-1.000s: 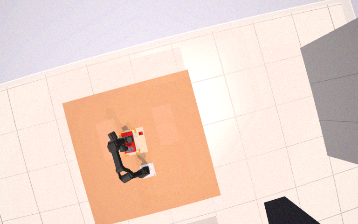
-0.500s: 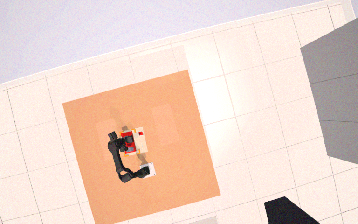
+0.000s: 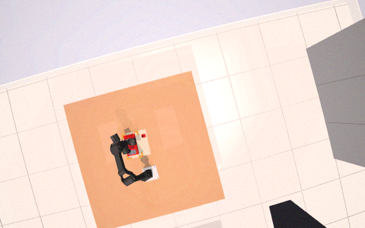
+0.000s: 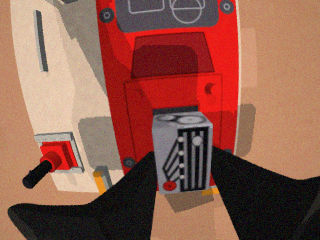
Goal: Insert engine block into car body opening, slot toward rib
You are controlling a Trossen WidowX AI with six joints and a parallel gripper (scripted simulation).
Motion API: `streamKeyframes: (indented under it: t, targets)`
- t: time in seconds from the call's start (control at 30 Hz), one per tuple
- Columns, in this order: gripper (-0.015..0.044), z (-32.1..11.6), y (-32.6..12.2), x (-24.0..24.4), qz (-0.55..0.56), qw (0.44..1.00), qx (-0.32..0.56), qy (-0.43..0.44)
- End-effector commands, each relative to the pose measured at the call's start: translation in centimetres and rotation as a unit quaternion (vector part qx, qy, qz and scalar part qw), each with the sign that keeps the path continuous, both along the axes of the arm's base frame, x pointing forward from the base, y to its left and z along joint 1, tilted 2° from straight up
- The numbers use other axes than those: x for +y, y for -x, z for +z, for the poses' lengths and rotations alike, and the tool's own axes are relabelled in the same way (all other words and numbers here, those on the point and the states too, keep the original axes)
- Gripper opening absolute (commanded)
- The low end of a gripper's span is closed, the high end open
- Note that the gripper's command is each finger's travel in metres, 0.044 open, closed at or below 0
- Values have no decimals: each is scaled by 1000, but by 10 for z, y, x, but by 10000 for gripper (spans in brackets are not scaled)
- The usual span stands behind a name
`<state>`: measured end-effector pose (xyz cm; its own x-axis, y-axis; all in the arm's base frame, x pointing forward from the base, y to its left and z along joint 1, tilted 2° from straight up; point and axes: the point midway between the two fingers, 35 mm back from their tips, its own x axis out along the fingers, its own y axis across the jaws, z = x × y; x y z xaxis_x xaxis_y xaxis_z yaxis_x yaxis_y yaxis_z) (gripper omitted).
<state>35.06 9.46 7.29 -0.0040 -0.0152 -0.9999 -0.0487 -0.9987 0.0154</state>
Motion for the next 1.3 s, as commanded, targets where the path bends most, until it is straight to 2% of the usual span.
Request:
streamKeyframes:
  t: [0.0,1.27]
  targets:
    - [159,-1,0,0,3,1000,-1,-2]
    - [159,-11,0,0,0,1000,-1,-2]
